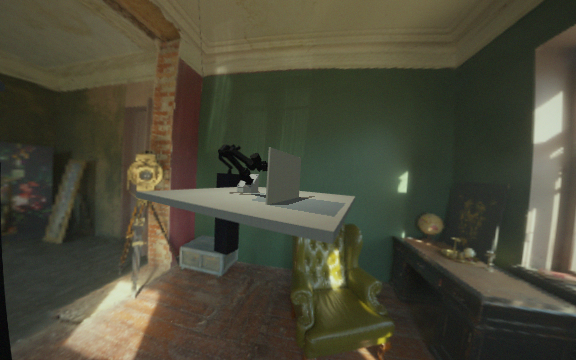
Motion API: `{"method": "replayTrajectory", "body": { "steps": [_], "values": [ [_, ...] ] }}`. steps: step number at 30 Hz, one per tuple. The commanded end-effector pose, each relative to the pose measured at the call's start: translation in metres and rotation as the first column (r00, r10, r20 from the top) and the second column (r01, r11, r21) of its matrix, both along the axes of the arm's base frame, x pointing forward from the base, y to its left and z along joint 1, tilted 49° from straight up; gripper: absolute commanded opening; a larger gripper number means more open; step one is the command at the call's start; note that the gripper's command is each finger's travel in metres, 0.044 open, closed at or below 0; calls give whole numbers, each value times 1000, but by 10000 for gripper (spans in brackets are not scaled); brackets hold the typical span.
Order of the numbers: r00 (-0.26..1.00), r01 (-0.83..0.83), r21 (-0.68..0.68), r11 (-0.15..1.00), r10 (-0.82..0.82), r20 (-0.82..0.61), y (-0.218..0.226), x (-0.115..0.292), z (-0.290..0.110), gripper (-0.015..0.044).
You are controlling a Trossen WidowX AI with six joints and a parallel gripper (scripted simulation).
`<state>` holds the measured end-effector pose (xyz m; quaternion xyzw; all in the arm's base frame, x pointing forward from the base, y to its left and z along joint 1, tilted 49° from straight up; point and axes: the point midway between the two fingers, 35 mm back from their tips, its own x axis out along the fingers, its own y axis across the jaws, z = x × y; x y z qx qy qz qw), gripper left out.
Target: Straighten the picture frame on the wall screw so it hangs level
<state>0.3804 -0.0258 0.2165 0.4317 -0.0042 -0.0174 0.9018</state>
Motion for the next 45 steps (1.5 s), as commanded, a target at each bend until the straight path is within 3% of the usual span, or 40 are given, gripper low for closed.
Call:
{"method": "replayTrajectory", "body": {
  "steps": [1, 34, 44, 45],
  "values": [
    [1000, 0, -5, 1000, 0, 0, 0, 0, 0, 0],
    [1000, -1, -192, 981, 0, -6, 1, 0, 0, 0],
    [1000, -4, -172, 985, 3, -6, 1, 0, 0, 260],
    [1000, -4, -172, 985, 3, -6, 1, 0, 0, 260]
  ]
}}
